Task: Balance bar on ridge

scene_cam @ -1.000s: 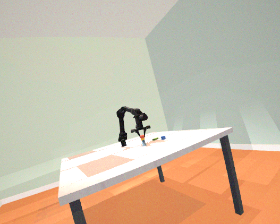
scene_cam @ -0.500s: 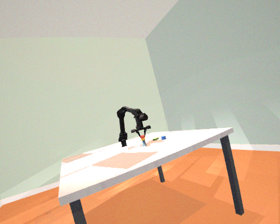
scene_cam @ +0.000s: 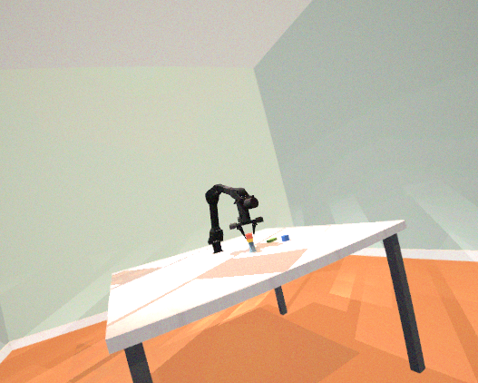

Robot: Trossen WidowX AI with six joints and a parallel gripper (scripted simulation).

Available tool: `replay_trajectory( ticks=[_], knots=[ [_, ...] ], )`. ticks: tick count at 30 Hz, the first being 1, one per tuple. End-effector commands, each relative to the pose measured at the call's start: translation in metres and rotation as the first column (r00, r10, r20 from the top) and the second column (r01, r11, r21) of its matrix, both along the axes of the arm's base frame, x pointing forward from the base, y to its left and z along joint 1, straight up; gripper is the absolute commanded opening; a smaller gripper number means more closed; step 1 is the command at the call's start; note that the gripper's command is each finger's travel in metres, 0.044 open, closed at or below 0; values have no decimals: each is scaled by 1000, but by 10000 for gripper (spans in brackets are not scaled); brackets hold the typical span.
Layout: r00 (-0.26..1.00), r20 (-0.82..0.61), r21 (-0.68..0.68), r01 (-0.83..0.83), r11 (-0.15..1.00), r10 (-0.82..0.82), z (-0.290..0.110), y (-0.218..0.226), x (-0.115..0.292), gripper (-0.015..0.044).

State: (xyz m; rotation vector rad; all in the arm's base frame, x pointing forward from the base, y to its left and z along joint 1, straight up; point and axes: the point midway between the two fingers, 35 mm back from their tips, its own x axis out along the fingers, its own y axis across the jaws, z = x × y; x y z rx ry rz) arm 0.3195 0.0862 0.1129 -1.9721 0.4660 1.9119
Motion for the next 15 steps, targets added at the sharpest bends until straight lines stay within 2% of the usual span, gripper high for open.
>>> replay_trajectory(
  ticks=[1,7,11,15],
  knots=[
    [1000,-1,0,0,1000,0,0,0,0,290],
    [1000,-1,0,0,1000,0,0,0,0,440],
    [1000,0,0,0,1000,0,7,0,1,440],
    [1000,2,1,0,1000,0,50,1,3,440]
  ],
)
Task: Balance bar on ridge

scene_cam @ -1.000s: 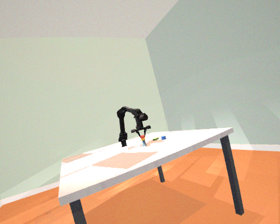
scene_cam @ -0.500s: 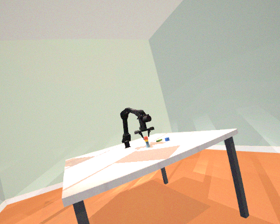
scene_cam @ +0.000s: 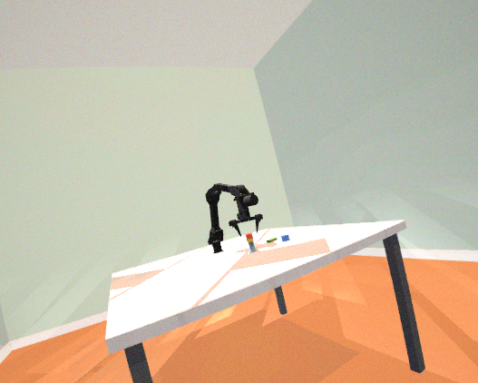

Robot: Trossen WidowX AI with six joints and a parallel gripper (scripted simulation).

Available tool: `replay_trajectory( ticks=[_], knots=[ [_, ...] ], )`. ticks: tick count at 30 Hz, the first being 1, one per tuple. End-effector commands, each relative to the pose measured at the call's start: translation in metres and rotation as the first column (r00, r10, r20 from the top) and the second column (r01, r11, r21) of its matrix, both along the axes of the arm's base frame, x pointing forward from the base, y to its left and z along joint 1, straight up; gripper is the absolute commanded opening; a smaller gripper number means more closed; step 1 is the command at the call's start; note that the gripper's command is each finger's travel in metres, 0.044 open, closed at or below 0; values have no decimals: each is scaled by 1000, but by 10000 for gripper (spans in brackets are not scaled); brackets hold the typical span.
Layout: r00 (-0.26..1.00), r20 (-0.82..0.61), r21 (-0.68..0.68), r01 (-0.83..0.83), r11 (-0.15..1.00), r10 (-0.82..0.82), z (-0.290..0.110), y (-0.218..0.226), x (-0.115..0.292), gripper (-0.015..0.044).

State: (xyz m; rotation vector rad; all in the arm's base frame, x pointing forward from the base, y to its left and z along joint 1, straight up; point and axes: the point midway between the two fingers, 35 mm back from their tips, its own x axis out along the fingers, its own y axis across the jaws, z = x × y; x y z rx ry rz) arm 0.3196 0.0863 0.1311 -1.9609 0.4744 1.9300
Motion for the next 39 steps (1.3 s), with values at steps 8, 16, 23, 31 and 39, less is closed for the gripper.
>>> replay_trajectory(
  ticks=[8,16,23,31,39],
  knots=[
    [1000,20,5,0,1000,-1,82,-1,-3,440],
    [1000,20,5,0,1000,-1,82,-1,-3,440],
    [1000,20,5,0,1000,-1,82,-1,-3,440],
    [1000,20,5,0,1000,-1,82,-1,-3,440],
    [1000,20,5,0,1000,-1,82,-1,-3,440]
  ],
)
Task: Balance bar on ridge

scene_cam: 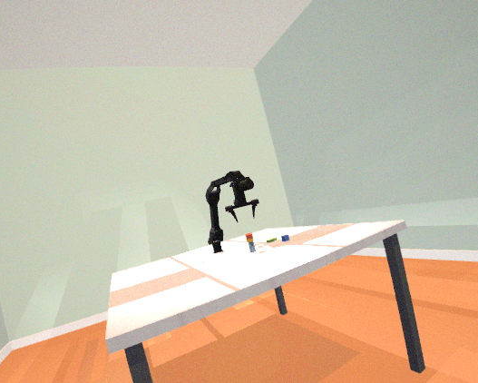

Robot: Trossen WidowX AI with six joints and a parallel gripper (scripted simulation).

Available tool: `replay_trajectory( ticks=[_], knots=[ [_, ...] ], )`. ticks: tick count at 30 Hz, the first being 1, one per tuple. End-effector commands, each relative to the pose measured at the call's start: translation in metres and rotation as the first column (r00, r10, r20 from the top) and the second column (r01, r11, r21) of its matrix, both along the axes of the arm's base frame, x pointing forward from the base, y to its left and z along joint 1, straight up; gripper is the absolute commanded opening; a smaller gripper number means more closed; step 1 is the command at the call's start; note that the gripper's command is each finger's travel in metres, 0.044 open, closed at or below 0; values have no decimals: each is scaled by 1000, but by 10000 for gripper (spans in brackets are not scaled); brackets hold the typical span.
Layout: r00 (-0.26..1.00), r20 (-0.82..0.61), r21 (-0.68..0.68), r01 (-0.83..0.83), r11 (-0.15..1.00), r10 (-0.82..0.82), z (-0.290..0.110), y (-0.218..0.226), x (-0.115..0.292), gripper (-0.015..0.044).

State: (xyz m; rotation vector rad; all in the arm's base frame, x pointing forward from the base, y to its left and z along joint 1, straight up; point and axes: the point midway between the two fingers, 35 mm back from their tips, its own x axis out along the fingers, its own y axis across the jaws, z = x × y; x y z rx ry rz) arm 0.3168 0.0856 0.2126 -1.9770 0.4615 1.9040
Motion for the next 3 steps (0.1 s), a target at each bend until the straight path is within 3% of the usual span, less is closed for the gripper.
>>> replay_trajectory(
  ticks=[1,3],
  knots=[
    [1000,-4,-1,0,1000,0,0,0,-1,440],
    [1000,-4,-1,0,1000,0,0,0,-1,440]
  ],
)
